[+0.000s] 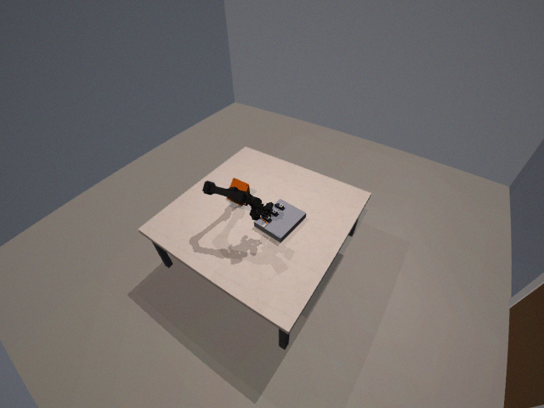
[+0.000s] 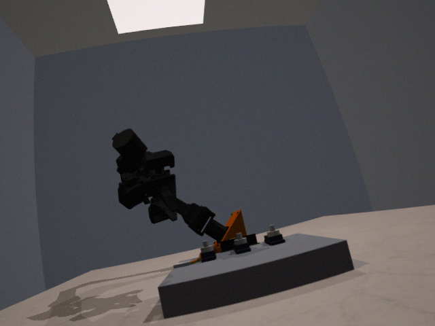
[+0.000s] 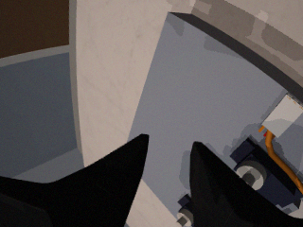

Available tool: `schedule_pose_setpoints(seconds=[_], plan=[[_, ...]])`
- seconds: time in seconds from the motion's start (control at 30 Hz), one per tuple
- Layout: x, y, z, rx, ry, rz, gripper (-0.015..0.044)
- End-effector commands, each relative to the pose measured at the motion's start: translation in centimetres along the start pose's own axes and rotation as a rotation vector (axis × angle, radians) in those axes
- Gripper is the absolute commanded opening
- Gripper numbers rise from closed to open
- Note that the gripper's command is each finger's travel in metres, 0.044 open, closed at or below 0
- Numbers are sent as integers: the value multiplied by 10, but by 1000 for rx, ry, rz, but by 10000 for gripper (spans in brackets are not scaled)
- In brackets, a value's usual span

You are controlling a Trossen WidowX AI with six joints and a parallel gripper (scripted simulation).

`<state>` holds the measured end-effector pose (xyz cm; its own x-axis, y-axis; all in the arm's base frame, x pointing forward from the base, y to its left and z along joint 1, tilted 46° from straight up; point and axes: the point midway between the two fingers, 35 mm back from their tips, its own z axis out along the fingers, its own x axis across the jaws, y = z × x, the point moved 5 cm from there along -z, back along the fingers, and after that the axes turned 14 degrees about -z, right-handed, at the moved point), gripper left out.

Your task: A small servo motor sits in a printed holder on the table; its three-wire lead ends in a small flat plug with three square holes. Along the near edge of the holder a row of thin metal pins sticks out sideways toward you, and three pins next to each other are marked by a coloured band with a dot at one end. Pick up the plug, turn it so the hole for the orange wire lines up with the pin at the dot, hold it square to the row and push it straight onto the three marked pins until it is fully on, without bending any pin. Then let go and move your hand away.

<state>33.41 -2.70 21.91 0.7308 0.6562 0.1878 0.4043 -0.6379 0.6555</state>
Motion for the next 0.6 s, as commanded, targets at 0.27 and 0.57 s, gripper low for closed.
schedule_pose_setpoints(seconds=[0.27,0.57], plan=[[-8,-12,26,35,-350,186,115],[-13,-18,41,-46,-615,284,115]])
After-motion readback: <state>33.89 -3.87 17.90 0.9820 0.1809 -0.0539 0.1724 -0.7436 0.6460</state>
